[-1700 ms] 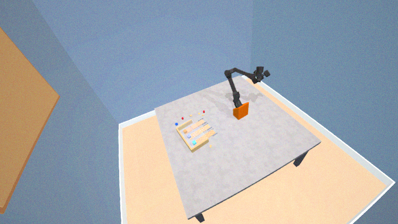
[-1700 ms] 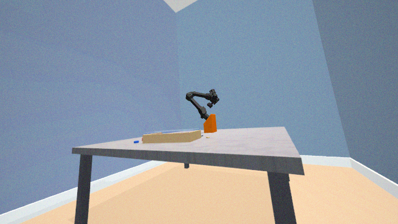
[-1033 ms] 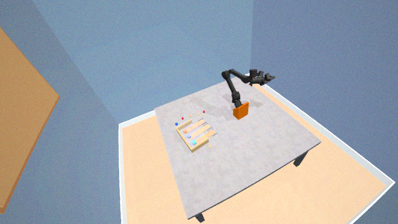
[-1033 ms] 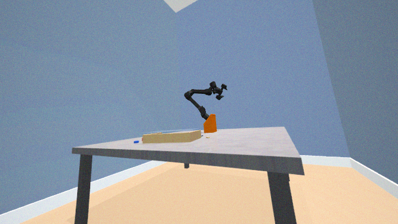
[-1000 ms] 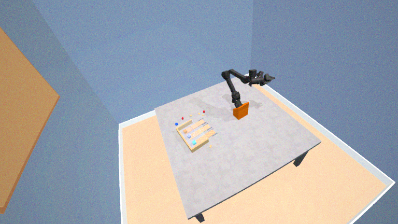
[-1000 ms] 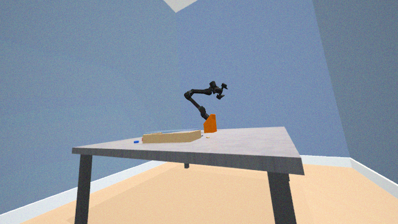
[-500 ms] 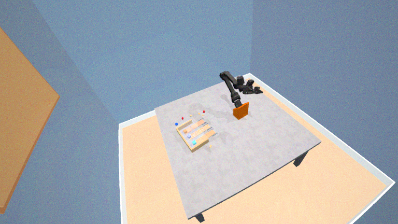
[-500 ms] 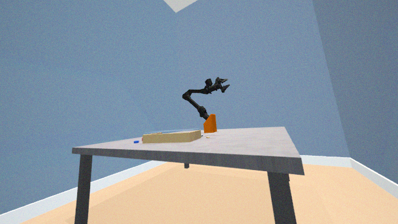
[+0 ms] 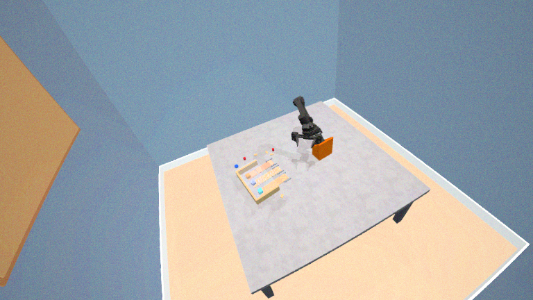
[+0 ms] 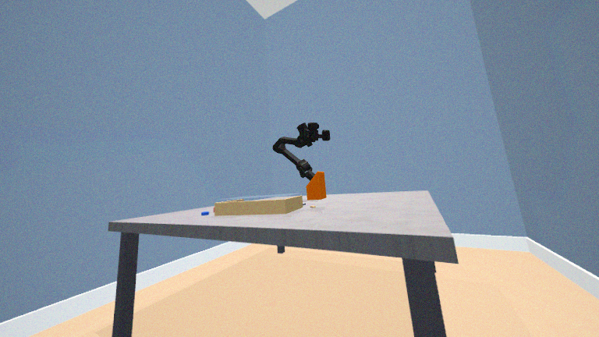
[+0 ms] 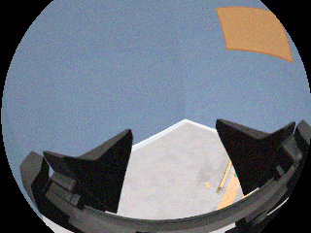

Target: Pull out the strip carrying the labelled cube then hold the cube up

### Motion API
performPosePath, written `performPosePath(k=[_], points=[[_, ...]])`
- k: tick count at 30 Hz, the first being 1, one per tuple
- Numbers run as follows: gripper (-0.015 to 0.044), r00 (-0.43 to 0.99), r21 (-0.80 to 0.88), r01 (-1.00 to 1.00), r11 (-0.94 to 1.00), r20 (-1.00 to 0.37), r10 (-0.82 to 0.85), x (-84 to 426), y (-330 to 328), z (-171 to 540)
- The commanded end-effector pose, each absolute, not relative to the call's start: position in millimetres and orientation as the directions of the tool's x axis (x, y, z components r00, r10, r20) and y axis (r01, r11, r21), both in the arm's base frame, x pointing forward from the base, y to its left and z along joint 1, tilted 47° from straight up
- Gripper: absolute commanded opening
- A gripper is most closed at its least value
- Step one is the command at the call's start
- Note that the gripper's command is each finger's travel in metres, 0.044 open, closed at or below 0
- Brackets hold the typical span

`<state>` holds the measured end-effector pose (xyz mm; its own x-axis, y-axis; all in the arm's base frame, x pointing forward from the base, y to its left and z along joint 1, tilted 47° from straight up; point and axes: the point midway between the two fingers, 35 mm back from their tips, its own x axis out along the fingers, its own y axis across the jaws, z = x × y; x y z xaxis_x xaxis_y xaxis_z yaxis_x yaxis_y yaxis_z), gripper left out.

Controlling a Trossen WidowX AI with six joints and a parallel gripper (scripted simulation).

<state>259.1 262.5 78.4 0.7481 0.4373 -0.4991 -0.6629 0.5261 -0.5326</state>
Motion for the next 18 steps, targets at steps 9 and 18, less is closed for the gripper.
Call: performPosePath(k=[9,18], points=[[0.04,0.887,-0.679,-0.06,0.732,-0.372,-0.272,322.5,83.4,89.5],[0.04,0.787,-0.713,0.189,0.675,-0.301,-0.539,316.9,13.7,97.0]])
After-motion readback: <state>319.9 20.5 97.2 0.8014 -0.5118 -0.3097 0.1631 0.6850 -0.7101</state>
